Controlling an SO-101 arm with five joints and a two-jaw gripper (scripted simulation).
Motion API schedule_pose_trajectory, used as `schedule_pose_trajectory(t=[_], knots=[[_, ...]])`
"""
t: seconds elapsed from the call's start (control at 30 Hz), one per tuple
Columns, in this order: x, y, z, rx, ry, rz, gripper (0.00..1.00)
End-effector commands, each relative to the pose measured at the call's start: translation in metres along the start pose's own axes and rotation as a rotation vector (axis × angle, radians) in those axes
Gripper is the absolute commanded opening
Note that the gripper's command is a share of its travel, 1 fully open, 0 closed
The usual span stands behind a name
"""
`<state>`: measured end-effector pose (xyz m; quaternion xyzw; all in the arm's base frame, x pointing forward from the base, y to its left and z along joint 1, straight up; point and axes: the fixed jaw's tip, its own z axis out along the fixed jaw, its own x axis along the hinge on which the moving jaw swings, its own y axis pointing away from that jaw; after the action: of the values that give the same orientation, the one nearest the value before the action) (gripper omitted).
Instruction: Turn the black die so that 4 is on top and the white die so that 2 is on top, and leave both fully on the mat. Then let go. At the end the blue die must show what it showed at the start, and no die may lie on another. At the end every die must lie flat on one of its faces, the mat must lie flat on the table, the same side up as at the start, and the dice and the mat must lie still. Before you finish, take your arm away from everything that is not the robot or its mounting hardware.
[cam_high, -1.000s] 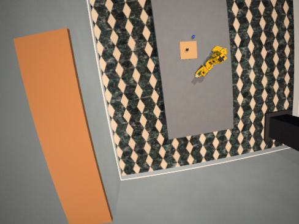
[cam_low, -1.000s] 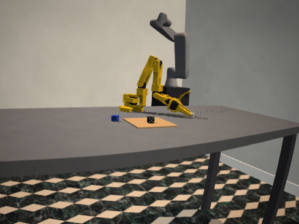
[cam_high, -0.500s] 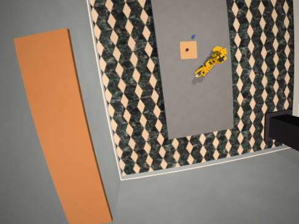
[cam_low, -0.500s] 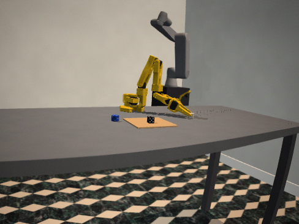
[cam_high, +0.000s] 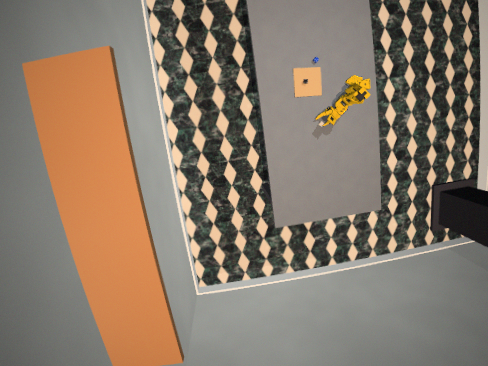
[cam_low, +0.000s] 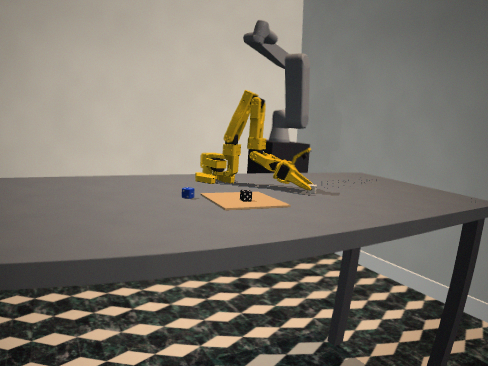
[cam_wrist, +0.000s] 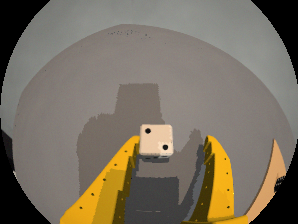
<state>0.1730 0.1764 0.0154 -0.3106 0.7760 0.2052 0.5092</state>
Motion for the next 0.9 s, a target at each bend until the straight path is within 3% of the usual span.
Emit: schedule_pose_trajectory(t=[0.0, 0.53, 0.87], knots=[[-0.009, 0.002, 0.002, -0.008, -0.048, -0.010, 0.29], [-0.035, 0.002, -0.004, -0.008, -0.048, -0.010, 0.29], [-0.054, 0.002, -0.016, -0.008, -0.048, -0.010, 0.29]])
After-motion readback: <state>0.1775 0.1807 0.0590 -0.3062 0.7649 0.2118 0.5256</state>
